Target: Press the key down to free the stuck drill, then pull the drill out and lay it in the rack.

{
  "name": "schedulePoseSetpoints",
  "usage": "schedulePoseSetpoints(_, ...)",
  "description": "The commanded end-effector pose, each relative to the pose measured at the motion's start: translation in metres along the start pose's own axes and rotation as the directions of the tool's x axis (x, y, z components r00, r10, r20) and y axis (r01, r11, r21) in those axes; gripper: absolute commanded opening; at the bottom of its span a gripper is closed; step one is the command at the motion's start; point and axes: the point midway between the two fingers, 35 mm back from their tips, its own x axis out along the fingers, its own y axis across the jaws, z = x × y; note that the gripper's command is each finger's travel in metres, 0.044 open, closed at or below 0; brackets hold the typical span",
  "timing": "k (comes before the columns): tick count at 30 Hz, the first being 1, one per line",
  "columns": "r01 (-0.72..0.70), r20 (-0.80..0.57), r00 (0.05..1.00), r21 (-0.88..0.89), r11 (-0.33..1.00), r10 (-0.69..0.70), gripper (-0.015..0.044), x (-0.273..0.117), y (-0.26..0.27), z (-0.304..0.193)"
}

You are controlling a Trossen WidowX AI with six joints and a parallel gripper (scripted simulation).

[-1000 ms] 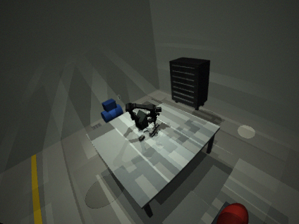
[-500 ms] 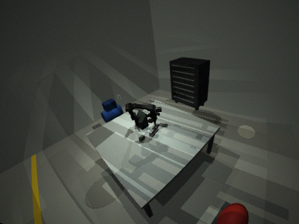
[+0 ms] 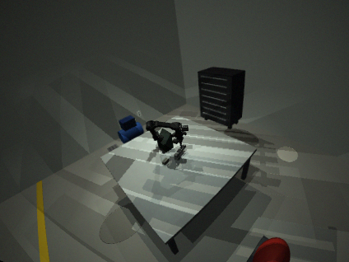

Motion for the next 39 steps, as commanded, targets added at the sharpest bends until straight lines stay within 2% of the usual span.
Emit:
schedulePoseSetpoints(1, -0.007, 0.047, 0.999, -0.014, 1.000, 0.008, 0.0000, 0.016, 0.000, 0.010)
schedulePoseSetpoints(22, -0.007, 0.047, 0.999, -0.014, 1.000, 0.008, 0.0000, 0.028, -0.001, 0.012)
schedulePoseSetpoints(26, -0.005, 0.047, 0.999, -0.014, 1.000, 0.006, 0.0105, 0.009, -0.002, 0.007)
schedulePoseSetpoints(32, -0.005, 0.047, 0.999, -0.014, 1.000, 0.005, 0.0263, -0.047, -0.002, -0.001)
schedulePoseSetpoints(35, -0.004, 0.037, 0.999, 0.003, 1.000, 0.004, 0.0341, -0.039, -0.001, -0.002)
schedulePoseSetpoints(36, -0.001, 0.037, 0.999, 0.061, 0.998, -0.001, 0.0367, -0.035, 0.006, -0.004)
schedulePoseSetpoints(39, 0.005, 0.038, 0.999, 0.387, 0.922, -0.021, 0.0440, -0.011, 0.044, -0.011)
